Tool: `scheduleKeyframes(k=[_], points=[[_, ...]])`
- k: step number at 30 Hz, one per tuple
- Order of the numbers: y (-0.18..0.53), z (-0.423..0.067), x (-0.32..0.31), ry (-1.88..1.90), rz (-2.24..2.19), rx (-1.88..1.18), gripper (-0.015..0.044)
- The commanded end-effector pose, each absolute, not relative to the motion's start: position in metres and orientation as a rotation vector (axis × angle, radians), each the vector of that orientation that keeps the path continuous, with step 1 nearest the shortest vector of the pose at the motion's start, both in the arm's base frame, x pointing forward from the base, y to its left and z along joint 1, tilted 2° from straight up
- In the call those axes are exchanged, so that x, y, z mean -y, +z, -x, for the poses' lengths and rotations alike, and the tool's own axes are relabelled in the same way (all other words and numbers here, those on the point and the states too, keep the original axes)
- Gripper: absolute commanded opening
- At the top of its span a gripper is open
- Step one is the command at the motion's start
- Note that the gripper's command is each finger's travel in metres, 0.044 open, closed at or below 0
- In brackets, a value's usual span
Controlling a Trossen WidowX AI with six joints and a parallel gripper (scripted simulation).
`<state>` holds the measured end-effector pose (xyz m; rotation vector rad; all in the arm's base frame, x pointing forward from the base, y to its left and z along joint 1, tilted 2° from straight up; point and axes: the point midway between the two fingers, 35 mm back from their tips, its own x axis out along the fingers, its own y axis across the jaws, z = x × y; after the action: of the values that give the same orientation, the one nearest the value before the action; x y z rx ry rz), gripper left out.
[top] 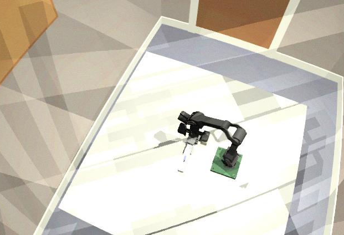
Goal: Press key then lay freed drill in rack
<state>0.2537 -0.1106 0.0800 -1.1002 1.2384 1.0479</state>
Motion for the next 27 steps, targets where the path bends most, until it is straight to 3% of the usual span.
scheduleKeyframes(k=[1, 26, 27], points=[[0.073, -0.254, 0.108, 1.051, 1.092, -1.239, 0.0440], [0.036, -0.256, 0.097, 1.051, 1.091, -1.238, 0.0440], [0.040, -0.257, 0.099, 1.051, 1.098, -1.237, 0.0414]])
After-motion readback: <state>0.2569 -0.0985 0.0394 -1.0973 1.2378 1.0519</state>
